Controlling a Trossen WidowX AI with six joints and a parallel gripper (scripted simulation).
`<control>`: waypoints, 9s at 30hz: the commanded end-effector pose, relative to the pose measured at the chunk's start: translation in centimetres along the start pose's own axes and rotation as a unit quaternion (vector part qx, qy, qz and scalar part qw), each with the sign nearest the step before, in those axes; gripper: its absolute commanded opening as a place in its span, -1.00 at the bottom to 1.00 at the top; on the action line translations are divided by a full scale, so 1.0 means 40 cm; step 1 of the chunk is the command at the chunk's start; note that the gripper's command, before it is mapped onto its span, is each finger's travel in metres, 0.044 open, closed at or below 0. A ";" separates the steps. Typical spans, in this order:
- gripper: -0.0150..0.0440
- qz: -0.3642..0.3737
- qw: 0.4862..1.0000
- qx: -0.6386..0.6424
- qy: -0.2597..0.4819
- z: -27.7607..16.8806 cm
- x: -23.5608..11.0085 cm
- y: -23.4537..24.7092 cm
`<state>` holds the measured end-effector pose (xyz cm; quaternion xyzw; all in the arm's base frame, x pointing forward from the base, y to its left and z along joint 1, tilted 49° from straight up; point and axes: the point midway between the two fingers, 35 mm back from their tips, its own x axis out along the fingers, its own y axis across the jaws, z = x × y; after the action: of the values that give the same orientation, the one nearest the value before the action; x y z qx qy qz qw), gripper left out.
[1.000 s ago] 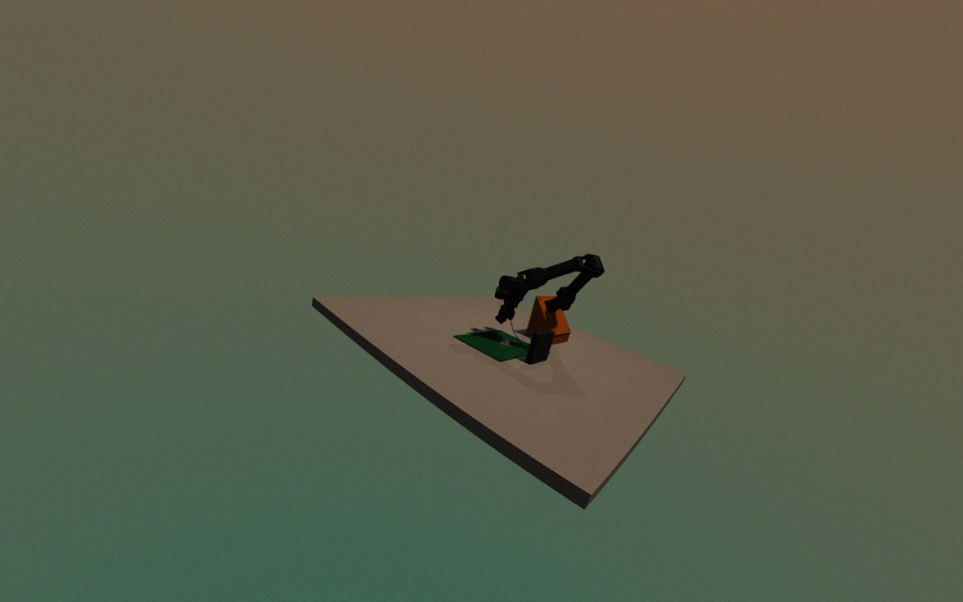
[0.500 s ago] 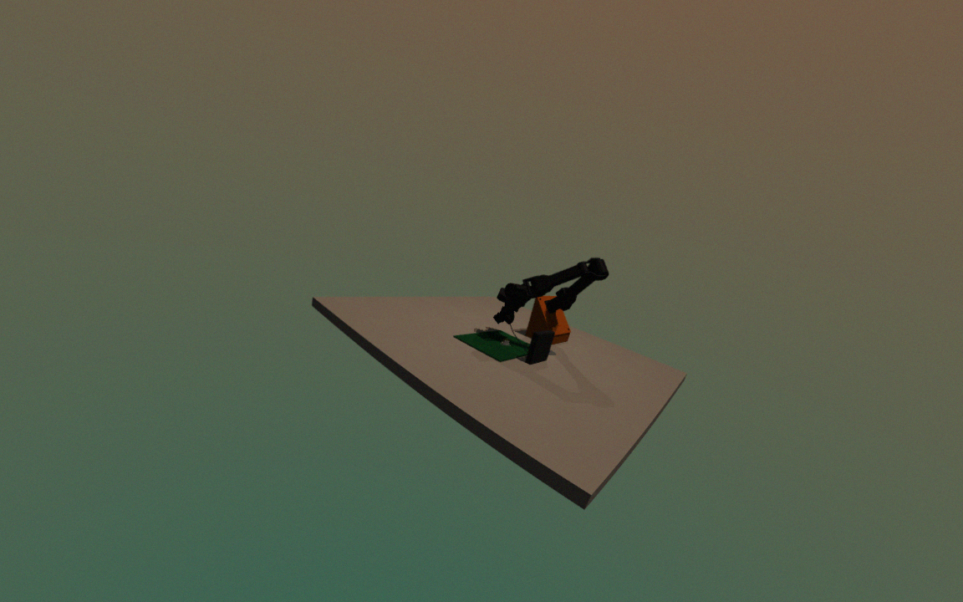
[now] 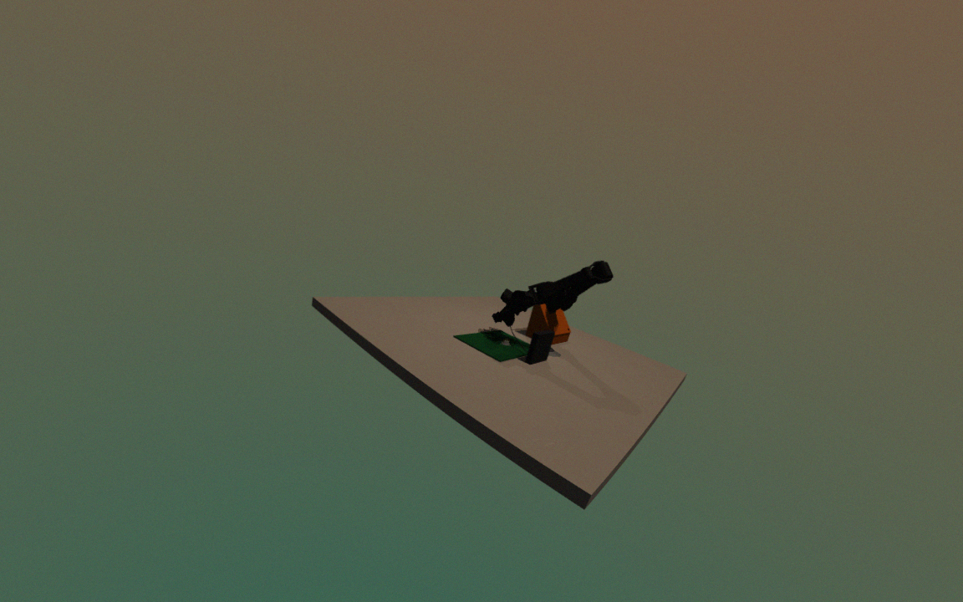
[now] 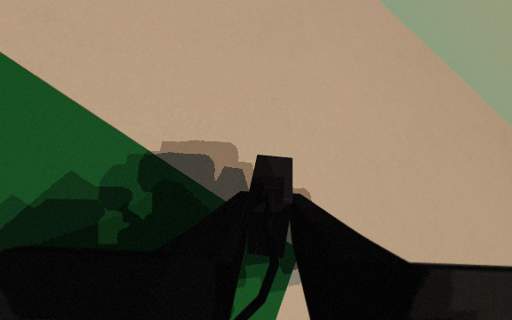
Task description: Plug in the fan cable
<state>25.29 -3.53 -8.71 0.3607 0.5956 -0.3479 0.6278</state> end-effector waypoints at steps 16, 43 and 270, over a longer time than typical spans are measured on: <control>-0.49 0.021 0.991 0.037 -0.124 0.000 -0.023 0.011; -0.49 0.106 0.952 0.108 -0.268 -0.011 -0.086 0.023; -0.02 0.150 0.929 0.143 -0.307 -0.178 0.003 0.113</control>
<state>25.68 4.91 -8.87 0.4076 0.2563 -0.4249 0.7666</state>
